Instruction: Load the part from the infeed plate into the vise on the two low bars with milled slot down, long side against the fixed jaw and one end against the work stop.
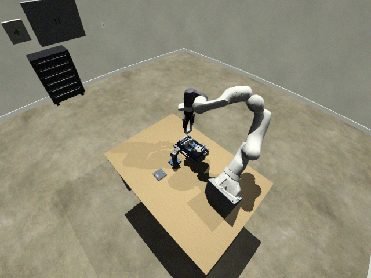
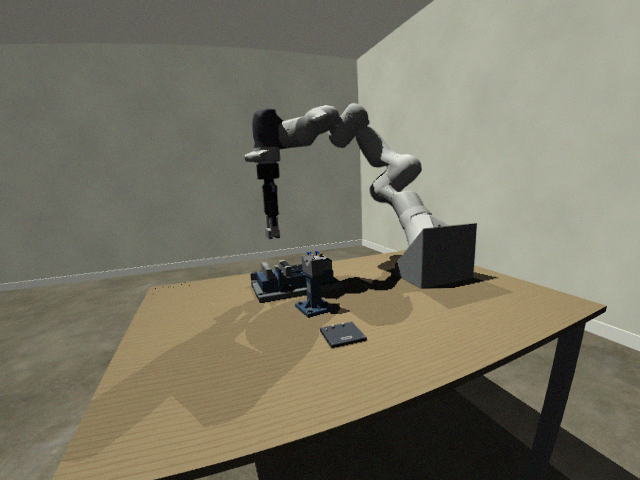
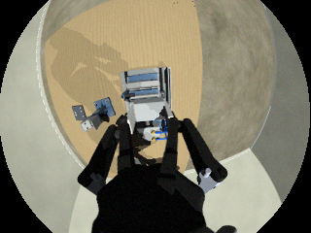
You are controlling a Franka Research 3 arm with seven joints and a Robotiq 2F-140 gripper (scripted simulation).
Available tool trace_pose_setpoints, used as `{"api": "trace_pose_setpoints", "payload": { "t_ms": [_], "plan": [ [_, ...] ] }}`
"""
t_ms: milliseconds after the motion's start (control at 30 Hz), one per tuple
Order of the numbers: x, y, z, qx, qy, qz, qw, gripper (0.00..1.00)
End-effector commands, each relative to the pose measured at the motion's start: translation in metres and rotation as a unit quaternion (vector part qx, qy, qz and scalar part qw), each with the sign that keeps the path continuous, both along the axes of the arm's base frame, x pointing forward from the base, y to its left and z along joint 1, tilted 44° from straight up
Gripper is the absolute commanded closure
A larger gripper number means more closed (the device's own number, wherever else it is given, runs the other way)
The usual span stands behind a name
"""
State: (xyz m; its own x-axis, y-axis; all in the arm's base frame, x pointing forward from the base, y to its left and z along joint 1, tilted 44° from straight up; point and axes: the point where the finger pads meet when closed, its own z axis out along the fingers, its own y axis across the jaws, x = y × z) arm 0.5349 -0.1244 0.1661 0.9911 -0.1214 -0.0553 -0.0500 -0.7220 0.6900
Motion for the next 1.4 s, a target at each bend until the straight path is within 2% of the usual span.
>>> {"api": "trace_pose_setpoints", "payload": {
  "t_ms": [0, 833, 1367],
  "plan": [
    [0.002, -0.005, -0.005, 0.0, -0.004, 0.002, 1.0, 1.0],
    [-0.003, -0.035, -0.036, 0.0, -0.004, 0.002, 1.0, 1.0],
    [-0.004, -0.043, -0.044, 0.0, -0.004, 0.002, 1.0, 1.0]
  ]
}}
